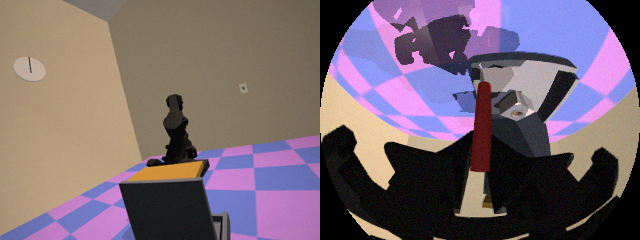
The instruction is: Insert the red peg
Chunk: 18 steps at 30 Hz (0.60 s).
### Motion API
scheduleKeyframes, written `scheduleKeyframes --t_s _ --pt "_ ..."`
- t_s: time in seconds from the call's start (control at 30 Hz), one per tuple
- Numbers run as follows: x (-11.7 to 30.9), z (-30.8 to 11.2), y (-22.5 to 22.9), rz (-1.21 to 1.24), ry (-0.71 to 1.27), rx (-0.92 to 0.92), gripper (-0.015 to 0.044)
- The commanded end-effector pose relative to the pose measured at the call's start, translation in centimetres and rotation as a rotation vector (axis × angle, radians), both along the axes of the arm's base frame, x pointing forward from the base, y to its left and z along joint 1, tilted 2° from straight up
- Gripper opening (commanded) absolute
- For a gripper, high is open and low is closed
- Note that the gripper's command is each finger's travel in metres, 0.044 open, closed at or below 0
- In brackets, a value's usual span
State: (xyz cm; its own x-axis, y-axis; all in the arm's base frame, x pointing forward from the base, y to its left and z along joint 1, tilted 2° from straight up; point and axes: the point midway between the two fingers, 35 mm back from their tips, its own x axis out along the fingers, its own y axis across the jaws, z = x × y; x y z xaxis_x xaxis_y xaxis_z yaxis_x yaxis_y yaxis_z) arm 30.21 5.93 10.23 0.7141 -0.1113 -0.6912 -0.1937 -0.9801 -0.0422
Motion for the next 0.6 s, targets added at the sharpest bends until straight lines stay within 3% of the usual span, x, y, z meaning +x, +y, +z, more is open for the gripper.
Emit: scheduleKeyframes --t_s 0.0,0.57 --pt "0.6 0.3 0.8 0.010 -0.011 0.004 0.0000" --pt "2.2 -0.2 4.6 0.086 -0.016 0.004 0.0000"
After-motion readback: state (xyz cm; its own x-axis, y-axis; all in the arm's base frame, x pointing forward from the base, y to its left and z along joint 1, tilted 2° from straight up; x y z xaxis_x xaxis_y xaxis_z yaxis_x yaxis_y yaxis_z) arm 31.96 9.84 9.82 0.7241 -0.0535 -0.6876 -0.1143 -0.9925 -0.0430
